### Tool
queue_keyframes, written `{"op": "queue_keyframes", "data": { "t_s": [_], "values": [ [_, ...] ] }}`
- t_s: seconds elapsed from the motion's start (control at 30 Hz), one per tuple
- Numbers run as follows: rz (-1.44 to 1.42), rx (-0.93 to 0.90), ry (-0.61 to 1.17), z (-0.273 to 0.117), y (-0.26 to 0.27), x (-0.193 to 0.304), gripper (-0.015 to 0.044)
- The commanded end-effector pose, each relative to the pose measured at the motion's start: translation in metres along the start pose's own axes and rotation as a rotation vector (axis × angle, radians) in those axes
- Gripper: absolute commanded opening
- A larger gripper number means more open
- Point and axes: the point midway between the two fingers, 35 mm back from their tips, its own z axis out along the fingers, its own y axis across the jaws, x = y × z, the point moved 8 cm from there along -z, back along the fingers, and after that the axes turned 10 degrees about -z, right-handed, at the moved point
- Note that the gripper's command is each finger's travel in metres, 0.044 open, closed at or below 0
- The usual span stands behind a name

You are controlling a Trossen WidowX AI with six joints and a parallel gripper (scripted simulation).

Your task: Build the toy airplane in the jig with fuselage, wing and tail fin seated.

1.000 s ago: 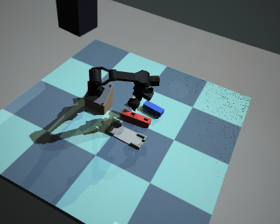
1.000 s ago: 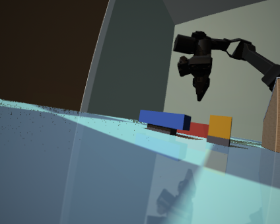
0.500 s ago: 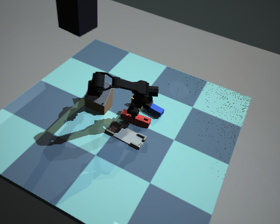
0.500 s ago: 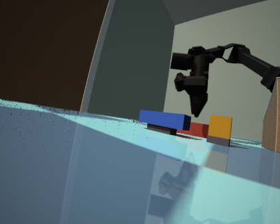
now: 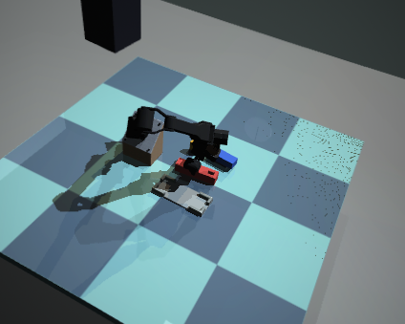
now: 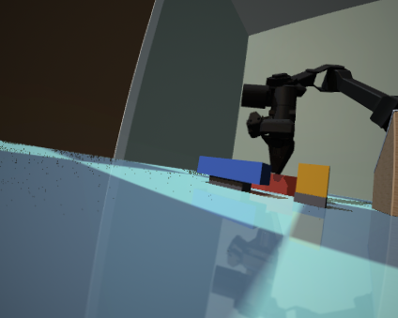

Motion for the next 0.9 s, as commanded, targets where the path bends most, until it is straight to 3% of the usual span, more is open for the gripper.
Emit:
{"op": "queue_keyframes", "data": {
  "t_s": [0.0, 0.6, 0.87],
  "values": [
    [-0.008, 0.006, 0.005, 0.007, 0.001, 0.002, 0.044],
    [-0.004, 0.008, 0.004, 0.034, 0.001, 0.003, 0.044],
    [-0.004, 0.008, 0.004, 0.034, 0.001, 0.003, 0.023]
  ]
}}
